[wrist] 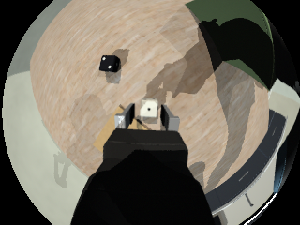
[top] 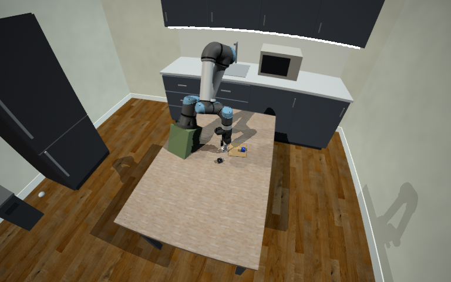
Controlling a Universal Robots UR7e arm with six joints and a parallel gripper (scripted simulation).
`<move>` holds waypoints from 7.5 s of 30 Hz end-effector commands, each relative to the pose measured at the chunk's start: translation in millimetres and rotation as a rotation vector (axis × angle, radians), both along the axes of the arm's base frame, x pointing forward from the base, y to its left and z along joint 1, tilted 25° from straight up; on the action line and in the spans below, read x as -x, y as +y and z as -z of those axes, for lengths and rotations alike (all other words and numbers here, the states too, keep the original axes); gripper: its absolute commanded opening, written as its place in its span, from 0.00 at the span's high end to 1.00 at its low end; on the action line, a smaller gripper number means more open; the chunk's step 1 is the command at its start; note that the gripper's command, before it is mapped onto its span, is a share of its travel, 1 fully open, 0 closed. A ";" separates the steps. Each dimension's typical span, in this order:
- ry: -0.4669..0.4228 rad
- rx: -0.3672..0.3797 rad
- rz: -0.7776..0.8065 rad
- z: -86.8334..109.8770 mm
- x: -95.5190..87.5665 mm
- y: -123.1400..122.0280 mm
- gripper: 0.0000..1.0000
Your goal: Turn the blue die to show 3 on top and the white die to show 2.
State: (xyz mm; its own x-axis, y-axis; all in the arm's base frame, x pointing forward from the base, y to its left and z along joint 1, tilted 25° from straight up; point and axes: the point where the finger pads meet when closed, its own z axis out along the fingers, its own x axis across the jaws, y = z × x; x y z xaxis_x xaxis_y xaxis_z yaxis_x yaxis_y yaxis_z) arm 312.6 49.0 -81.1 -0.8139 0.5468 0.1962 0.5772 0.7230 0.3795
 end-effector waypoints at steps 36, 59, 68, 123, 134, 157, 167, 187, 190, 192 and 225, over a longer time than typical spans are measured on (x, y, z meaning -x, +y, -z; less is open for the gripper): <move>0.003 -0.002 -0.001 0.1 2.8 2.9 0.13; 0.003 -0.002 -0.001 0.1 2.8 2.9 0.13; 0.003 -0.002 -0.001 0.1 2.8 2.9 0.13; 0.003 -0.002 -0.001 0.2 1.9 2.7 0.13; 0.003 -0.002 -0.001 0.3 1.0 2.2 0.13; 0.003 -0.002 -0.001 0.4 0.8 2.1 0.13; 0.003 -0.002 -0.001 0.4 0.8 2.1 0.13; 0.003 -0.002 -0.001 12.8 0.0 7.9 0.13; 0.003 -0.002 -0.001 18.8 -0.5 10.8 0.13; 0.003 -0.002 -0.001 22.7 -0.7 12.6 0.13; 0.003 -0.002 -0.001 32.9 -1.4 17.4 0.13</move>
